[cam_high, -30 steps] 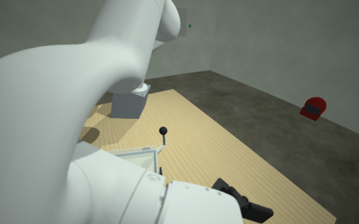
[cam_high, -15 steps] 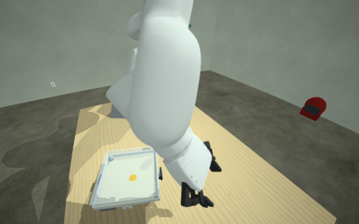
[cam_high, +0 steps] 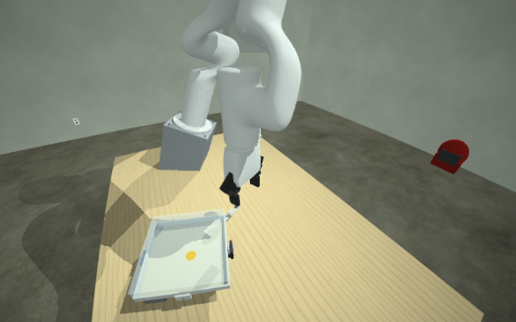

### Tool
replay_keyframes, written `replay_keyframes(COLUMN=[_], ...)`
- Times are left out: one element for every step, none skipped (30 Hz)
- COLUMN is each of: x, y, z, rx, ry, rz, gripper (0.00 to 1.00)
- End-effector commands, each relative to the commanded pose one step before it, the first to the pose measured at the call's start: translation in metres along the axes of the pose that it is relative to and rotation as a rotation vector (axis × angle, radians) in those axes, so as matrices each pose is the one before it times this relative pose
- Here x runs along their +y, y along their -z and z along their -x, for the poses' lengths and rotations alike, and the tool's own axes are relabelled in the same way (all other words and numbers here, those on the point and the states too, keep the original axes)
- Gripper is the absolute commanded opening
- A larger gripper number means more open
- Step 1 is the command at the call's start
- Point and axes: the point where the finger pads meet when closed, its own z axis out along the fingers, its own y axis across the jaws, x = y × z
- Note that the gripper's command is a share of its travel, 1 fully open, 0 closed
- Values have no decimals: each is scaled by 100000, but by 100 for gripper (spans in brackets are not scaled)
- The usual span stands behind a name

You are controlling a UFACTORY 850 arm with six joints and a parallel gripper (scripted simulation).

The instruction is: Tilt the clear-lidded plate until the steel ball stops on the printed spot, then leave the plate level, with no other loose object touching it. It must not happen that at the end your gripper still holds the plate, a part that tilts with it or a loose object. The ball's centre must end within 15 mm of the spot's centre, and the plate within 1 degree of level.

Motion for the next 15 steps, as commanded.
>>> replay_keyframes(x=[-3319, -762, -199, 0, 0, 0, 0, 0, 0, 0, 0, 0, 0, 0, 0], y=[194, 5, 2, 0, 0, 0, 0, 0, 0, 0, 0, 0, 0, 0, 0], z=[6163, 1379, 363, 0, 0, 0, 0, 0, 0, 0, 0, 0, 0, 0, 0], rx=[-2312, 0, 0, 0, 0, 0, 0, 0, 0, 0, 0, 0, 0, 0, 0], ry=[-605, 0, 0, 0, 0, 0, 0, 0, 0, 0, 0, 0, 0, 0, 0], rz=[1138, 0, 0, 0, 0, 0, 0, 0, 0, 0, 0, 0, 0, 0, 0], gripper=[100, 100, 100, 100, 100, 100, 100, 100, 100, 100, 61, 61, 61, 61, 61])
